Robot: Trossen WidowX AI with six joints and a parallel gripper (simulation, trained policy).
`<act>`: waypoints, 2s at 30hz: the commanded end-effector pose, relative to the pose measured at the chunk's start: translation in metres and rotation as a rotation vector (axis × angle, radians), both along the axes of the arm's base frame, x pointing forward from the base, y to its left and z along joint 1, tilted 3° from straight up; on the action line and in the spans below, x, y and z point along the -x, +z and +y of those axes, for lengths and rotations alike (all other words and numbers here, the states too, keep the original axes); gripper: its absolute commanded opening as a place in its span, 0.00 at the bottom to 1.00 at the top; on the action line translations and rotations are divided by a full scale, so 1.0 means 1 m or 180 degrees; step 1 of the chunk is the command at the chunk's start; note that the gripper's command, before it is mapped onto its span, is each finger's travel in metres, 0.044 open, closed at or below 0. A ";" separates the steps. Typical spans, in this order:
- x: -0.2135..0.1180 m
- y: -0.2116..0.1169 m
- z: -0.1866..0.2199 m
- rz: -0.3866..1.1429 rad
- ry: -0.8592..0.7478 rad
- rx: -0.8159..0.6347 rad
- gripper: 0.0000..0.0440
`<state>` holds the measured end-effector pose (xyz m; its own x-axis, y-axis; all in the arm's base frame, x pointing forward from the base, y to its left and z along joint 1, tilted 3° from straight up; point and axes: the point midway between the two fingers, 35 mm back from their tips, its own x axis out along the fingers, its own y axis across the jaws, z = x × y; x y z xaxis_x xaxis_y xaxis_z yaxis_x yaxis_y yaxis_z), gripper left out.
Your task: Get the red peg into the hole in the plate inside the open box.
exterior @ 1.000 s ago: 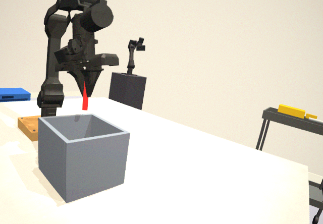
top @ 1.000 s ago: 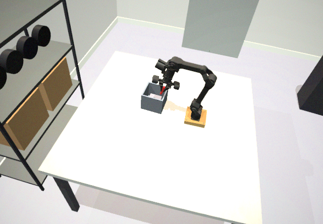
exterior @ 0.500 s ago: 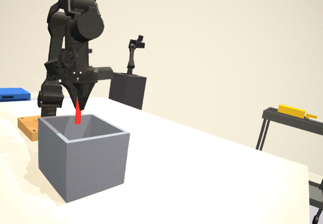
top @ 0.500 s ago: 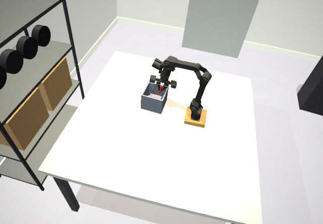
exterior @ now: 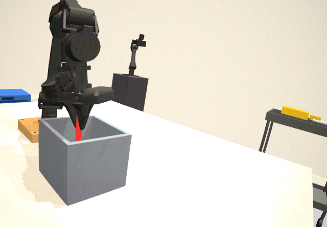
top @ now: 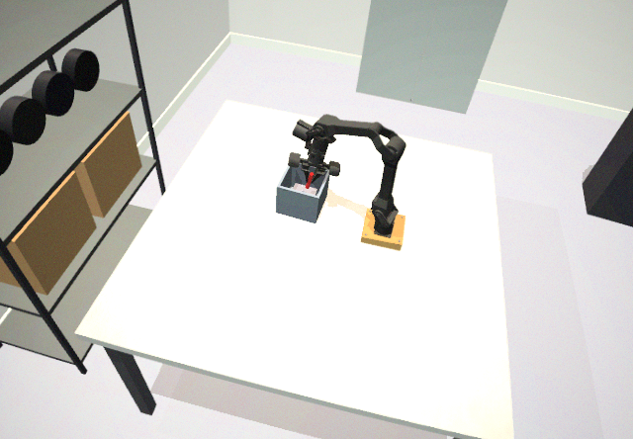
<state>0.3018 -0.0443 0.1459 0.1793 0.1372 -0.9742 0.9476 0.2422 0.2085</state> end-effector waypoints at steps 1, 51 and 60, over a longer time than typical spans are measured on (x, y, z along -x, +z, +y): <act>-0.003 -0.013 0.002 0.0047 0.0060 -0.0058 0.00; -0.040 -0.035 -0.006 0.0021 0.0508 -0.0378 0.34; -0.053 -0.015 -0.007 -0.0207 0.0534 -0.0549 0.31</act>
